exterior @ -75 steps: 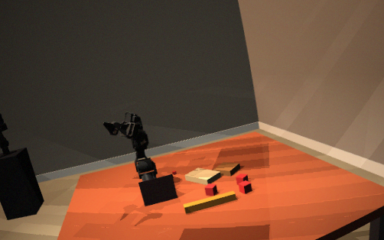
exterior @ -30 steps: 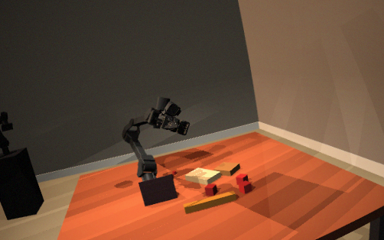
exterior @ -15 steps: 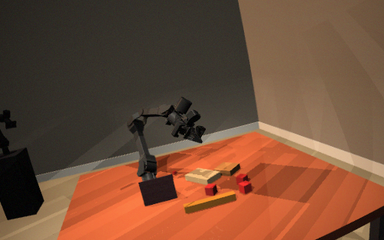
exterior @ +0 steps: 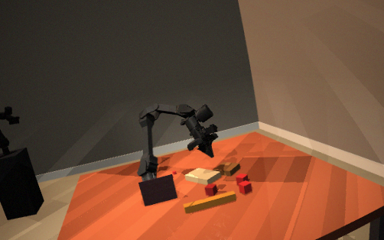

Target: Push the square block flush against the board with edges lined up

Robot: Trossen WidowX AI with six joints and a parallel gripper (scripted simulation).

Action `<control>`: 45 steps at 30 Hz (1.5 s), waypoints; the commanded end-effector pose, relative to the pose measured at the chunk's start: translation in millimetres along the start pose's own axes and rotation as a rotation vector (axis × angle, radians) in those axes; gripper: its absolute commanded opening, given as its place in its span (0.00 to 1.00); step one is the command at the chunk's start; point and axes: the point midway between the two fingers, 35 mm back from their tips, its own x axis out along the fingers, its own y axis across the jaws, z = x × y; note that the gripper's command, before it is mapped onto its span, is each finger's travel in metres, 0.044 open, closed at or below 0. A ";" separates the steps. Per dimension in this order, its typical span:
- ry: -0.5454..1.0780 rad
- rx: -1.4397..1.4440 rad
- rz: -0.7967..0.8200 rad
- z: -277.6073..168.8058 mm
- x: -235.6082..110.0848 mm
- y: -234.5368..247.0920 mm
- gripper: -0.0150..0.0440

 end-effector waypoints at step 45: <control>0.534 0.261 0.086 -101.0 97.6 93.1 0.25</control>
